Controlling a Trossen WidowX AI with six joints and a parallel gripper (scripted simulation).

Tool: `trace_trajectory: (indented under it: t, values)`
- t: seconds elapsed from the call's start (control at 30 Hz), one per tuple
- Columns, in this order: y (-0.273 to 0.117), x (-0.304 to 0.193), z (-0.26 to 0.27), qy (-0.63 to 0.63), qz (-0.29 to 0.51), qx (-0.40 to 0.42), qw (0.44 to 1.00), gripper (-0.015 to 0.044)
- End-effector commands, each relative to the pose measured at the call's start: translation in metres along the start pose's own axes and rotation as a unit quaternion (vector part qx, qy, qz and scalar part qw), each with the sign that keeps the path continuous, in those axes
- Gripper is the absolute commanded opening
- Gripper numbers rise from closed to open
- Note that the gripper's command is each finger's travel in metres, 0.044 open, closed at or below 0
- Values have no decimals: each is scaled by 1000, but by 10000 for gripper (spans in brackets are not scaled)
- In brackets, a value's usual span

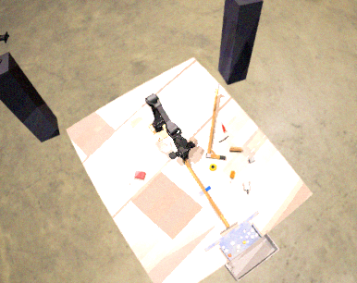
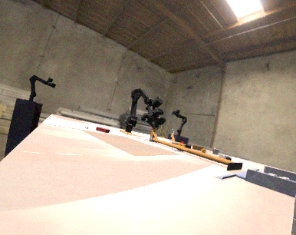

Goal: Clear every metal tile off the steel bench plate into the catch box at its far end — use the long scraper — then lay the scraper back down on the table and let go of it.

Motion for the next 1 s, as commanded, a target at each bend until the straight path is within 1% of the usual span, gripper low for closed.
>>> trace_trajectory:
  t: [0.0,0.27,0.97]
  values:
    - [-2,1,-4,-8,-4,6,1000,0]
    - [-5,-1,-9,-9,-4,6,1000,0]
    - [-27,-28,-8,-11,-3,7,1000,0]
Point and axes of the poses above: the point midway between the two fingers, 35 mm back from their tips, its own y axis out along the fingers, its own z axis across the jaws, x = y × z, the point moved 4 cm from there along -y, back along the fingers
